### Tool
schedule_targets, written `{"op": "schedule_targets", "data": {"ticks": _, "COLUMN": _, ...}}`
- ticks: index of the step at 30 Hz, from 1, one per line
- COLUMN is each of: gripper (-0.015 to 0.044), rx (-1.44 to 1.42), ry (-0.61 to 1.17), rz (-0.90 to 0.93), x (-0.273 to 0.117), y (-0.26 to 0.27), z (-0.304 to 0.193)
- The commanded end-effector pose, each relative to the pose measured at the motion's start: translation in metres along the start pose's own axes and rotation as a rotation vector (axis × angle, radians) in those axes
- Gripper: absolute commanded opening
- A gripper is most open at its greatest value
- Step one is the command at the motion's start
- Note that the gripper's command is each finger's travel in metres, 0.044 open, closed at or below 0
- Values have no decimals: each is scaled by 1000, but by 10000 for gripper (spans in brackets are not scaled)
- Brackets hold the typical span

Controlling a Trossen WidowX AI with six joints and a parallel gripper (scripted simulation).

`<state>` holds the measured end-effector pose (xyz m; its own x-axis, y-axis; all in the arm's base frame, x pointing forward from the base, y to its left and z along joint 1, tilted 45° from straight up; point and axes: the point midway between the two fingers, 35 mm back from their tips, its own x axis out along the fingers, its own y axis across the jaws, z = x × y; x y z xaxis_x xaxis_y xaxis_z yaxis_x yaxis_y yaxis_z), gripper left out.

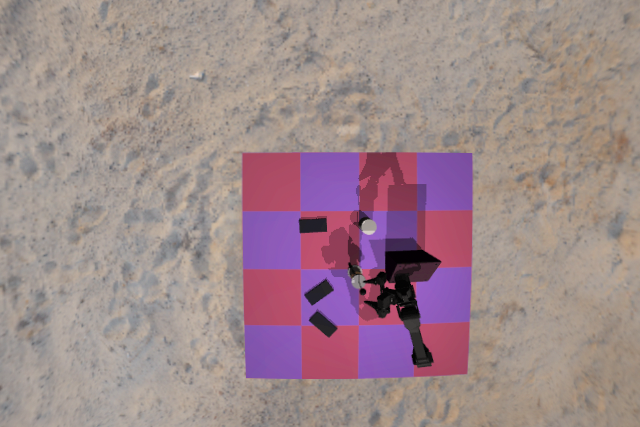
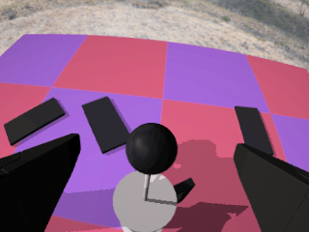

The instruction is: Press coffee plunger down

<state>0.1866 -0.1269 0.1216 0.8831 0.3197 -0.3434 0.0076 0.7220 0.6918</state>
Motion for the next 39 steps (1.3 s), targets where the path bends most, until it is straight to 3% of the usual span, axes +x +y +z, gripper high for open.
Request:
{"op": "schedule_targets", "data": {"ticks": 1, "gripper": 440, "rx": 7, "ry": -4, "rz": 9, "x": 6, "y": 2, "z": -1}}
{"op": "schedule_targets", "data": {"ticks": 6, "gripper": 440, "rx": 6, "ry": -7, "rz": 15, "x": 11, "y": 4, "z": 0}}
{"op": "schedule_targets", "data": {"ticks": 17, "gripper": 151, "rx": 6, "ry": -7, "rz": 15, "x": 11, "y": 4, "z": 0}}
{"op": "schedule_targets", "data": {"ticks": 22, "gripper": 123, "rx": 6, "ry": -7, "rz": 15, "x": 11, "y": 4, "z": 0}}
{"op": "schedule_targets", "data": {"ticks": 39, "gripper": 123, "rx": 5, "ry": 0, "rz": 11, "x": 20, "y": 1, "z": -12}}
